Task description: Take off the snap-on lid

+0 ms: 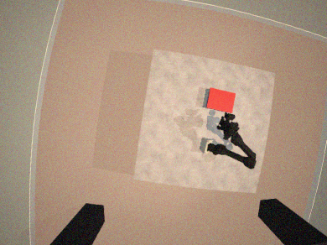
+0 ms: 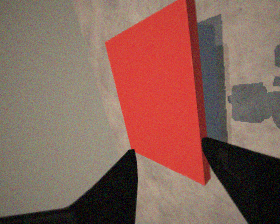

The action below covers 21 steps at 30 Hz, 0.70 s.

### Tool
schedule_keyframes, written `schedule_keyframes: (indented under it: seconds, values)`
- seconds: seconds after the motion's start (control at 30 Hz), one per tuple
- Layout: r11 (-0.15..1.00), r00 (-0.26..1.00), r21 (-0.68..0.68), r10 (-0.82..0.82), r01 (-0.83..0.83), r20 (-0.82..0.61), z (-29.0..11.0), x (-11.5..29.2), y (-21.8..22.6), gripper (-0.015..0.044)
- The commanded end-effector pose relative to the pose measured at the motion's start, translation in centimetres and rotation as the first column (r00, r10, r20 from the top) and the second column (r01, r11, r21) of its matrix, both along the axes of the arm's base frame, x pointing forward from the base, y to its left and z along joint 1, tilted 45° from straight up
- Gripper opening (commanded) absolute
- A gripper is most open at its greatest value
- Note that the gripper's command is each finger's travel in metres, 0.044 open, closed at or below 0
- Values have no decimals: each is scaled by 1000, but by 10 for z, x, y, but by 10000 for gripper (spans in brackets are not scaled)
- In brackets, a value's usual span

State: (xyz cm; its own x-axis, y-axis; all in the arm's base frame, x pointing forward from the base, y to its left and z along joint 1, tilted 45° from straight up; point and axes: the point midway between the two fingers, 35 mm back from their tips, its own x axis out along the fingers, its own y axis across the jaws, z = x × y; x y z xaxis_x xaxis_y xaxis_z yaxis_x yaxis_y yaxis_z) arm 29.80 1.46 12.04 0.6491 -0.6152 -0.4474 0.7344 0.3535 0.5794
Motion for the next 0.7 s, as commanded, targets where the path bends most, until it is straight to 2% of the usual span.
schedule_keyframes:
  seconds: [0.0,0.23,0.43,0.67]
  values:
    - [1000,1000,-23,5,-5,-26,-5,-3,-1,235]
    - [1000,1000,-23,5,-5,-27,-7,-3,-2,235]
    - [1000,1000,-24,5,-5,-26,-45,-11,-39,235]
    - [1000,1000,-24,4,-5,-26,-46,-11,-41,235]
